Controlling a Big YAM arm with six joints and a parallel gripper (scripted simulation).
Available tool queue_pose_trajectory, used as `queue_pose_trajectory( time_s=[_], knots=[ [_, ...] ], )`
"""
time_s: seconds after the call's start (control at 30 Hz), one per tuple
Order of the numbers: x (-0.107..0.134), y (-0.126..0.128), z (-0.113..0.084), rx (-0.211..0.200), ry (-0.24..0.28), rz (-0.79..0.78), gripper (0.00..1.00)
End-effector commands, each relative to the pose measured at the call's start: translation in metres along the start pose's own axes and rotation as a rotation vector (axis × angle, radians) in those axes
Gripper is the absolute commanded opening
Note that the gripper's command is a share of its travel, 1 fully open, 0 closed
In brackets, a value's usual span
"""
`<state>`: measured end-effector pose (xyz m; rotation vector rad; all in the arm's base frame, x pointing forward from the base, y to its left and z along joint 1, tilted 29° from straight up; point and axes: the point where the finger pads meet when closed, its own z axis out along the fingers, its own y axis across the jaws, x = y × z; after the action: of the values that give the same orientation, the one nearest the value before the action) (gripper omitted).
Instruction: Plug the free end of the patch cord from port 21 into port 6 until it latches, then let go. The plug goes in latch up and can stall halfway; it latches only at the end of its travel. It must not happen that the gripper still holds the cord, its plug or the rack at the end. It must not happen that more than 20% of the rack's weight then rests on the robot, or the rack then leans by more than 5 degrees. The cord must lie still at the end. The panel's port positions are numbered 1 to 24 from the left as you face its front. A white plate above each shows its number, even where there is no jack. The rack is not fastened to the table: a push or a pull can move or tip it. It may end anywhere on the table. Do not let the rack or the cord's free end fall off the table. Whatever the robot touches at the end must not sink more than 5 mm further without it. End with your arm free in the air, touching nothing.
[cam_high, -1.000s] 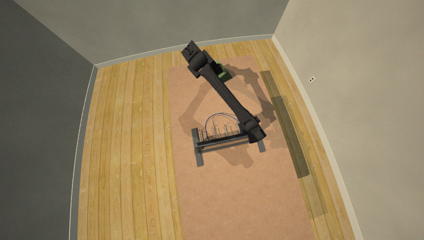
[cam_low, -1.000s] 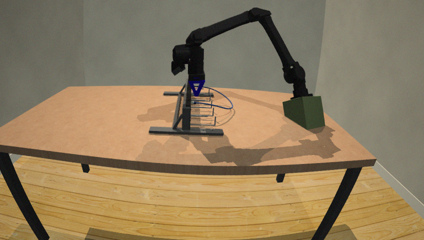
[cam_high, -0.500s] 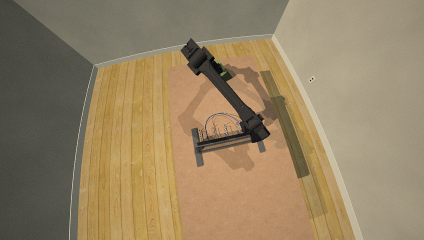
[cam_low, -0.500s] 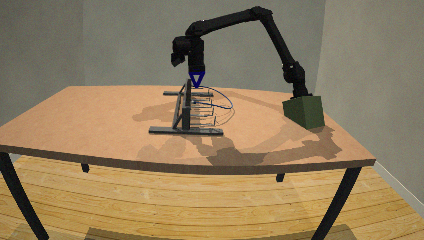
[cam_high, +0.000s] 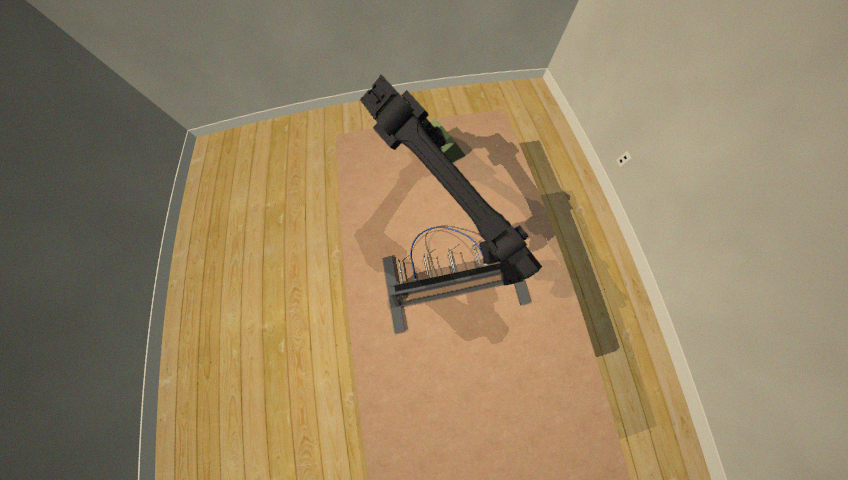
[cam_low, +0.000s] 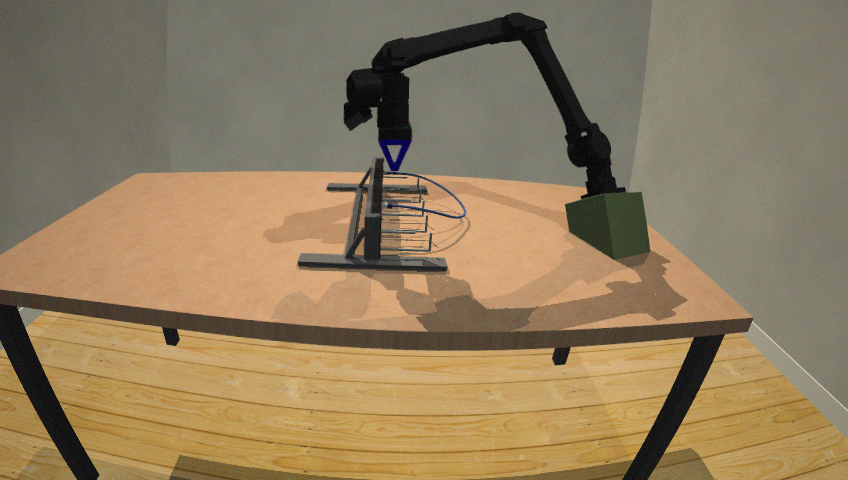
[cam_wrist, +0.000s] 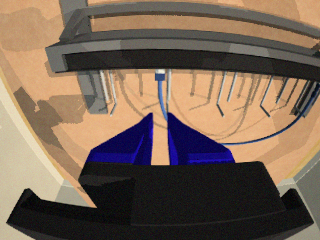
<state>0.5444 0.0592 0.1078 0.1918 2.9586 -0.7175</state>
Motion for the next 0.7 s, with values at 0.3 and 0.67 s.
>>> queue_pose_trajectory(
  time_s=[0.3, 0.67],
  knots=[
    [-0.0117, 0.0061, -0.0315, -0.027, -0.062, 0.018, 0.0],
    [-0.011, 0.0084, -0.0282, -0.025, -0.058, 0.014, 0.0]
  ],
)
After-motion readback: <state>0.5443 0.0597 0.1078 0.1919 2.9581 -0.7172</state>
